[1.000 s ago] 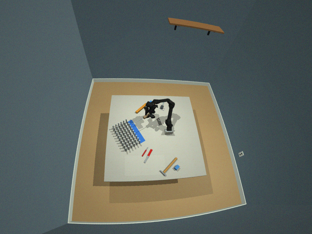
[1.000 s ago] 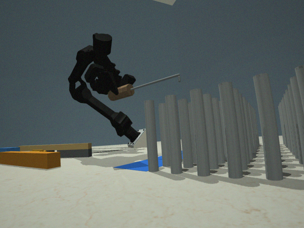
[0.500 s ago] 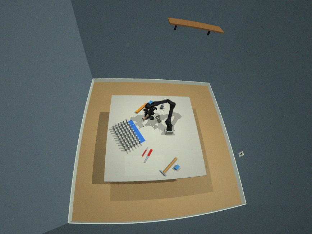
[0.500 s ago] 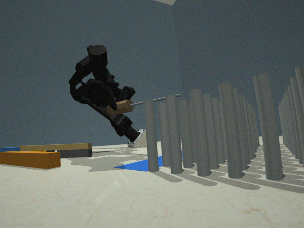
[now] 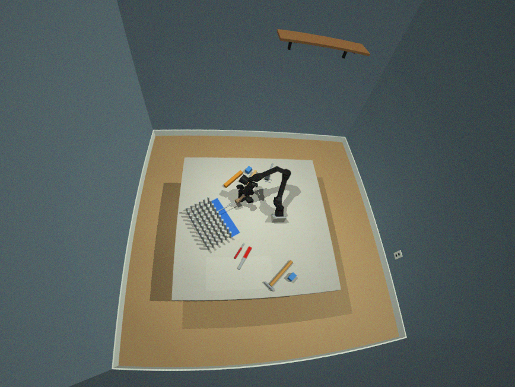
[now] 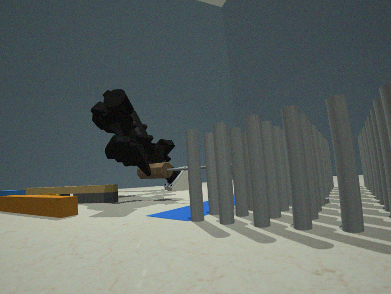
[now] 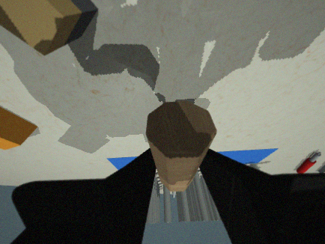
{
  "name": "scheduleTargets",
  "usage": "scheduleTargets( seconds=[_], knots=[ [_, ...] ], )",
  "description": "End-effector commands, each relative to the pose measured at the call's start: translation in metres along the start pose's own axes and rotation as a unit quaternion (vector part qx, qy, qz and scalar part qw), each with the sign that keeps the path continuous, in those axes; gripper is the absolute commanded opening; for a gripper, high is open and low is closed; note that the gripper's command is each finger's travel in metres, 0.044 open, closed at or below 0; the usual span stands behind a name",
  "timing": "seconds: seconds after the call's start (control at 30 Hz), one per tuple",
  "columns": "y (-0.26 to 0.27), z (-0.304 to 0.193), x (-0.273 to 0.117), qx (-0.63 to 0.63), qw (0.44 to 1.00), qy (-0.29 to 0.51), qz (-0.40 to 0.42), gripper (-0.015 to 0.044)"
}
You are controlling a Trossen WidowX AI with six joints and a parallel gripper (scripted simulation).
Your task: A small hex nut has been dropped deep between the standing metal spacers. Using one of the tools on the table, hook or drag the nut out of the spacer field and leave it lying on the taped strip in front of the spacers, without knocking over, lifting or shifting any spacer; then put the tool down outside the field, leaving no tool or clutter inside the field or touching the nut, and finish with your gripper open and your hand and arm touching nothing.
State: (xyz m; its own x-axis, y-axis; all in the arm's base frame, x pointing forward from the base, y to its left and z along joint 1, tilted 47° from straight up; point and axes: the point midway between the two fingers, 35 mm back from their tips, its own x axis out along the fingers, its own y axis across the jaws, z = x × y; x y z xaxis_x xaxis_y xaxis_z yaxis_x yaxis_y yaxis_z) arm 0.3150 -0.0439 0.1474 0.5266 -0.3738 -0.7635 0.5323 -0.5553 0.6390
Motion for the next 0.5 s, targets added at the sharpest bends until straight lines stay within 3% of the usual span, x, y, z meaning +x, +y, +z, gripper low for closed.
scheduleTargets(
  seconds=[0.0, 0.47],
  knots=[
    [0.0, 0.011, 0.011, -0.003, 1.0, 0.006, 0.004, 0.0],
    [-0.002, 0.017, 0.022, -0.005, 1.0, 0.007, 0.008, 0.0]
  ],
)
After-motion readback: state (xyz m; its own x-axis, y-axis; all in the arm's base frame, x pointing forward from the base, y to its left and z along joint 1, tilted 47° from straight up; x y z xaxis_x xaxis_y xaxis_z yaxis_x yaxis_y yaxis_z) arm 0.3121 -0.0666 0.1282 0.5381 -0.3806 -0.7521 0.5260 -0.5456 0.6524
